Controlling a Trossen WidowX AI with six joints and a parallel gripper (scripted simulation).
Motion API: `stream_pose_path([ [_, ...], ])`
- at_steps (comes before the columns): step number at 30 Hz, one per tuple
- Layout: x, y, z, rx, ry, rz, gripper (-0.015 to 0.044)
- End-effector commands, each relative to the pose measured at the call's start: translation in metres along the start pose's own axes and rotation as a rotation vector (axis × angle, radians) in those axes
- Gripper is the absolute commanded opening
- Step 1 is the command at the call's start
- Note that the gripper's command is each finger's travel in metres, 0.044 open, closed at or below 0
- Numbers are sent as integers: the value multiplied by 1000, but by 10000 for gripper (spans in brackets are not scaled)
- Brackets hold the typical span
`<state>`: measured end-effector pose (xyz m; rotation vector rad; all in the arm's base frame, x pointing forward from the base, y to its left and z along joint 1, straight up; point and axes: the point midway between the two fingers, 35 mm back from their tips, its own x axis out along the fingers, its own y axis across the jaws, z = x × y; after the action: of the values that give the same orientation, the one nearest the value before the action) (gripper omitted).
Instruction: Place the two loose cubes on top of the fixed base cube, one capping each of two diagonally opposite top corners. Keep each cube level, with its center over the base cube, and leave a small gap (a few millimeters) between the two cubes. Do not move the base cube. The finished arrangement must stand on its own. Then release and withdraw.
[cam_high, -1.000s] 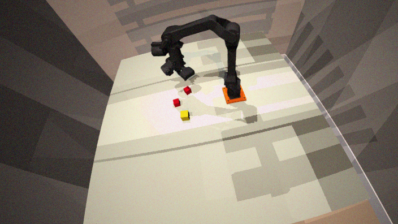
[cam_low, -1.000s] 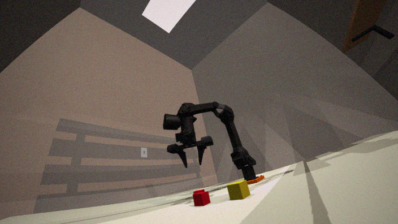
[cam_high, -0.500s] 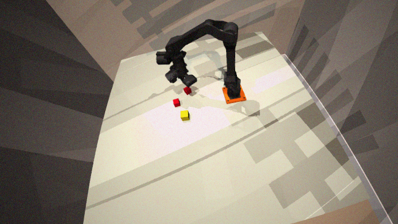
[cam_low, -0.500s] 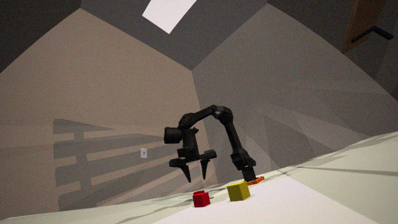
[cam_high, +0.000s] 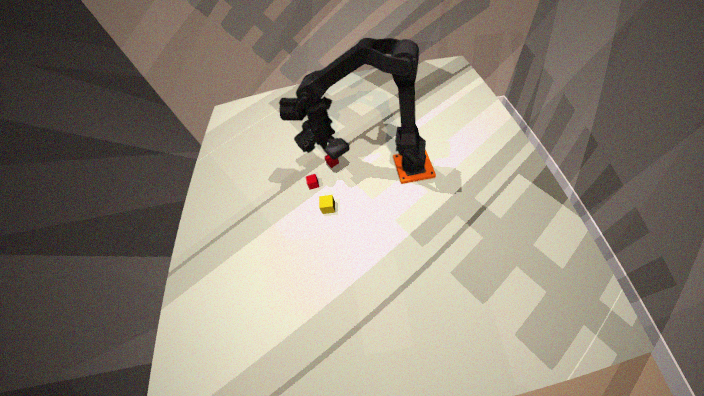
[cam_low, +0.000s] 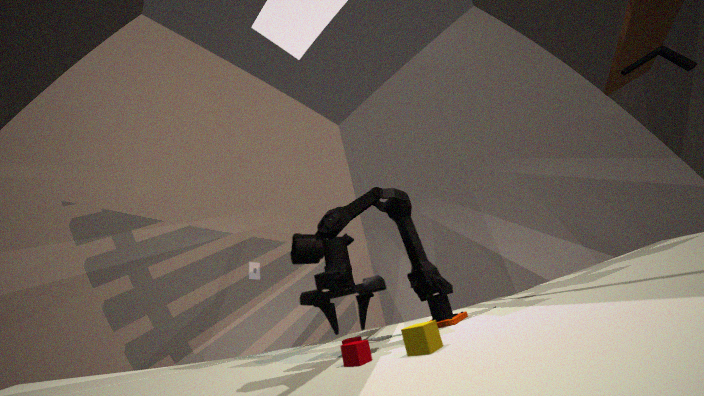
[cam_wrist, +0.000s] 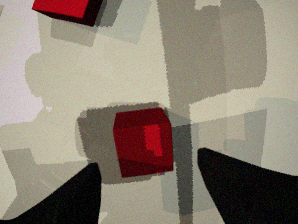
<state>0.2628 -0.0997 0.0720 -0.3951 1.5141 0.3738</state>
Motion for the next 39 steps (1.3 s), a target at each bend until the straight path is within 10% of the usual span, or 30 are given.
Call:
stream_pose_path([
  [1, 8, 0, 0, 4, -2, 3, 265],
  [16, 30, 1, 0, 3, -2, 4, 265],
  [22, 30, 1, 0, 3, -2, 4, 107],
  [39, 11, -5, 8, 30, -32, -20, 105],
])
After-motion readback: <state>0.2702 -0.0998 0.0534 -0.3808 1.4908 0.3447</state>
